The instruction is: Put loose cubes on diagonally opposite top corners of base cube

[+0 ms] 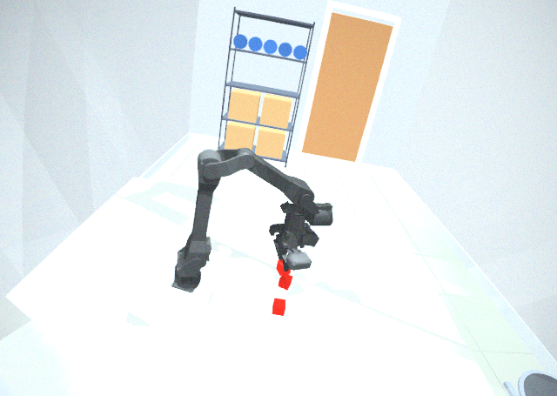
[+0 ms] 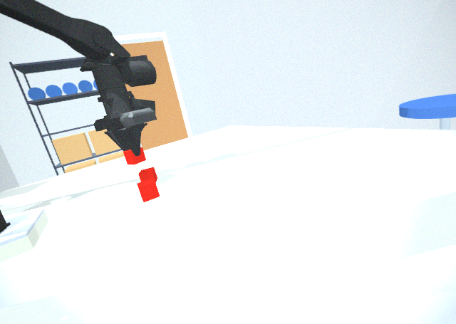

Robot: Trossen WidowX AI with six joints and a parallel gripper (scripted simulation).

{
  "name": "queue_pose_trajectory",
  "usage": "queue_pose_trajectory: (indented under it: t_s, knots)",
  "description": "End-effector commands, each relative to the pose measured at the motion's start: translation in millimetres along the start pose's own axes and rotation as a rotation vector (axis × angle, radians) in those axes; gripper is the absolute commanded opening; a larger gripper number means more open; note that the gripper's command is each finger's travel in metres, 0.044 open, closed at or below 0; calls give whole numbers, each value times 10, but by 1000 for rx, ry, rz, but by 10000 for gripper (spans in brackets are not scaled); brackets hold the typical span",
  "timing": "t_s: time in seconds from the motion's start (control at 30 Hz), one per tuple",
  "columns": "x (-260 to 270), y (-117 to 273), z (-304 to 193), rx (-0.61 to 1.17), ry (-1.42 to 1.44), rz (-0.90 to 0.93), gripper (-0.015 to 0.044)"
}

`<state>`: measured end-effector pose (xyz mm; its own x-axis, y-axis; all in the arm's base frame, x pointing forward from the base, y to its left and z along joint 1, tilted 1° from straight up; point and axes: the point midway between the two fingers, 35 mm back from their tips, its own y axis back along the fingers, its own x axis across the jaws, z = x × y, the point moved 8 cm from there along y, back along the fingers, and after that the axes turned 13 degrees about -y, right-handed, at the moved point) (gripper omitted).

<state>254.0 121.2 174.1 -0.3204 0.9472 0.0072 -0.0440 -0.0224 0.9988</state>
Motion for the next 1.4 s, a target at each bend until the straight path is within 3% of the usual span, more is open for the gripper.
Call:
queue_pose_trajectory:
  t_s: [0.0, 0.33, 1.13, 1.27, 1.37]
  knots:
    - [-4, -67, 0, 1, 5, -5, 105]
    - [-8, -247, -6, 1, 4, -6, 105]
    - [-8, -264, -6, 1, 3, -6, 105]
    - [-8, -264, -6, 1, 3, -6, 205]
    - [-8, -264, -6, 1, 3, -6, 205]
